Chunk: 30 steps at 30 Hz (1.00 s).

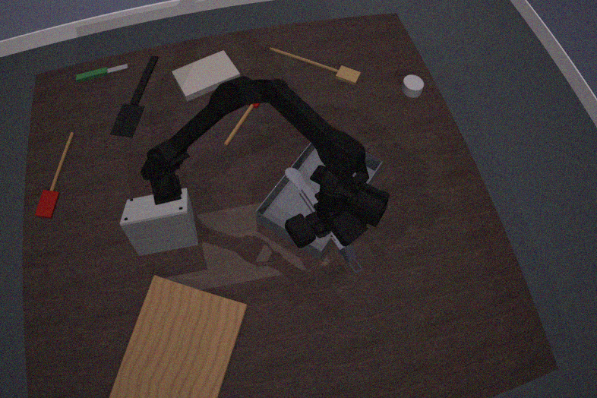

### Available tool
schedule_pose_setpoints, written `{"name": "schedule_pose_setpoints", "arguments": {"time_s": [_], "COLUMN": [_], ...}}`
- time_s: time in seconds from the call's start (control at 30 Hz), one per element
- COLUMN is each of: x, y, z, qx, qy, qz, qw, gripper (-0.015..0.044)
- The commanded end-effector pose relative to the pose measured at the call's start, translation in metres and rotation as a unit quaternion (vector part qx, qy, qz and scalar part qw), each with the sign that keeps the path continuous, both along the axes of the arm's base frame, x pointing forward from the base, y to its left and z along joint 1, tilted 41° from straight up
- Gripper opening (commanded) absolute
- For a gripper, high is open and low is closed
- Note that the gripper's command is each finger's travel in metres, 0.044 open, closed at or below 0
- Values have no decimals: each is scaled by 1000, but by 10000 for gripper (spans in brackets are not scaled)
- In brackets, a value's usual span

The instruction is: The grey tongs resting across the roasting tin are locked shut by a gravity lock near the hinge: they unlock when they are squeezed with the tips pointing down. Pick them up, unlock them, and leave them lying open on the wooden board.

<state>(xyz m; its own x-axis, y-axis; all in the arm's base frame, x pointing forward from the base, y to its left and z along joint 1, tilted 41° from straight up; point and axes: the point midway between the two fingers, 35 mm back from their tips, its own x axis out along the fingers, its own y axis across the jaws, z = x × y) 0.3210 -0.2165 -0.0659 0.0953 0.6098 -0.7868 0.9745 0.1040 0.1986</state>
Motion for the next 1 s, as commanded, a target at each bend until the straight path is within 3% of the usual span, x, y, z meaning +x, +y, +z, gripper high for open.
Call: {"name": "schedule_pose_setpoints", "arguments": {"time_s": [0.0,0.63,0.97], "x": [-17,-128,-156], "y": [-23,-103,-114], "z": [-10,-63,-69], "qx": [-2,23,23], "qy": [14,90,106], "qz": [-17,-108,-128], "qw": [1000,990,986], "gripper": [-150,-150,-150]}}
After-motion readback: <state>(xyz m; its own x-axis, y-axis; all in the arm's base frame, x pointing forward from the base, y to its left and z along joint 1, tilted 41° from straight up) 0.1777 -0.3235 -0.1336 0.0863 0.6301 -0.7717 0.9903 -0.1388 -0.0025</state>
